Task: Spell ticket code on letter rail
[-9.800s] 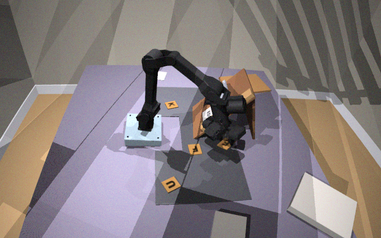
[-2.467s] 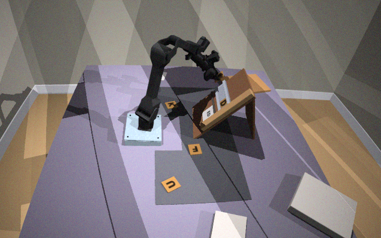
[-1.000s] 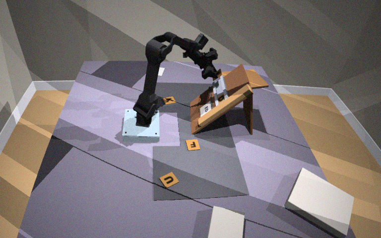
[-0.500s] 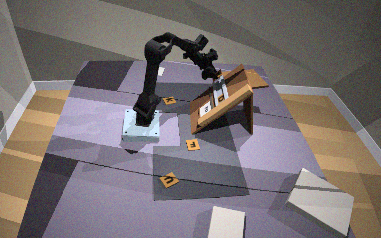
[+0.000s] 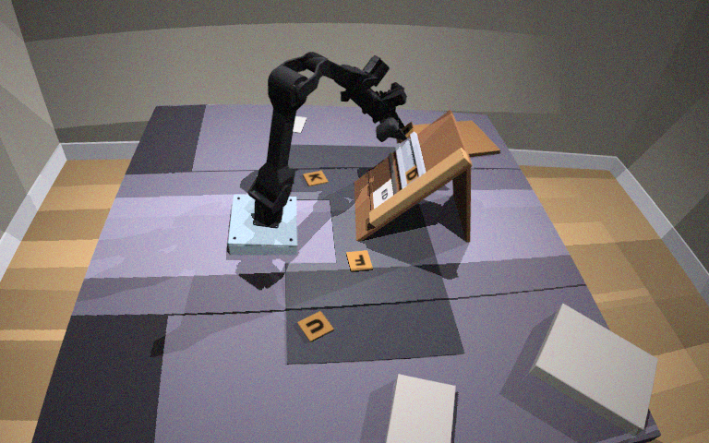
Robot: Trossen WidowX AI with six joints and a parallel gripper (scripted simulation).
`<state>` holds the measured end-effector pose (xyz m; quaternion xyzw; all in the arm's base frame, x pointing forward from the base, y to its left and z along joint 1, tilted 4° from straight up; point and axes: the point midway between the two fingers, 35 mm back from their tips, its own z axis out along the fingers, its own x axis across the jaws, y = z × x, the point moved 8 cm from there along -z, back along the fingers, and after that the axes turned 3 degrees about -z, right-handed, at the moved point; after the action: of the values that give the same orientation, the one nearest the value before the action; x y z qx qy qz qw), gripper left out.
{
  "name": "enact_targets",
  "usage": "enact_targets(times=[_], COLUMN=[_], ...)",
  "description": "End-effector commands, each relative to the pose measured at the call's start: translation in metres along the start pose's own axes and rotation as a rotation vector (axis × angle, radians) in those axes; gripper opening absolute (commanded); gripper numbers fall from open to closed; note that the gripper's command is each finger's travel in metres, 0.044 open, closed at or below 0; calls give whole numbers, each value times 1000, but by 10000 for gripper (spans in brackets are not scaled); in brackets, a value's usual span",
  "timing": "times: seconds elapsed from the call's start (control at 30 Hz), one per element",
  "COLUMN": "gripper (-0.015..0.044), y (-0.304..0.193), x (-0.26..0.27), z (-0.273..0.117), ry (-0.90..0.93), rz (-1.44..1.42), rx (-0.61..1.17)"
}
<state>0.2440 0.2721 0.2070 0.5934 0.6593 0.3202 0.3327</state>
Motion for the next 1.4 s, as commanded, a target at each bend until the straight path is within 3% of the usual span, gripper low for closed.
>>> enact_targets(times=[0.0,1.37], gripper=[0,0], y=[-2,-4], x=[-3,-23], z=[0,1], ry=[2,1], rz=[-8,-10], rx=[5,5])
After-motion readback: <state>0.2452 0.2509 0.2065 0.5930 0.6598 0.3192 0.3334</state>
